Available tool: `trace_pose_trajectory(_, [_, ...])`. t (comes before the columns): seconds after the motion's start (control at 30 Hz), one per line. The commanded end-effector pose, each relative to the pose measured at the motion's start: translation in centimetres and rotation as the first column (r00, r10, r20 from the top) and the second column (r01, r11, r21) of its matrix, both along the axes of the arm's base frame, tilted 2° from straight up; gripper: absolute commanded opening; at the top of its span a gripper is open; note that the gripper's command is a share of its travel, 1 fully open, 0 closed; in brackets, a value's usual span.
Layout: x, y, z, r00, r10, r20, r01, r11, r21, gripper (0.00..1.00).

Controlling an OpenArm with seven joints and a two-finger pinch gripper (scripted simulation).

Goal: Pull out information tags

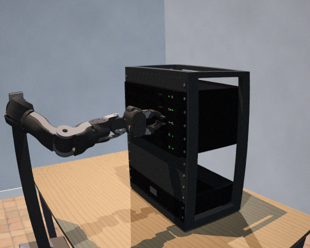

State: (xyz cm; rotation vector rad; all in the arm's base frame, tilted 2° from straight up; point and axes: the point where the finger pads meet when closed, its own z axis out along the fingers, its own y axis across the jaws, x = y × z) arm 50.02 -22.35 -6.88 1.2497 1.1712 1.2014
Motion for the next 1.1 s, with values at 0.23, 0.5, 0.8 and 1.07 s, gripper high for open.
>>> trace_pose_trajectory(0.23, [0.05,0.10,0.31,1.000,0.005,0.005,-0.005,1.000,-0.003,0.10])
trace_pose_trajectory(0.5, [0.05,0.11,0.32,1.000,0.005,0.005,-0.005,1.000,-0.003,0.00])
trace_pose_trajectory(0.8, [0.05,0.11,0.32,1.000,0.005,0.005,-0.005,1.000,-0.003,0.00])
trace_pose_trajectory(1.07, [0.05,0.11,0.32,1.000,0.005,0.005,-0.005,1.000,-0.003,0.00])
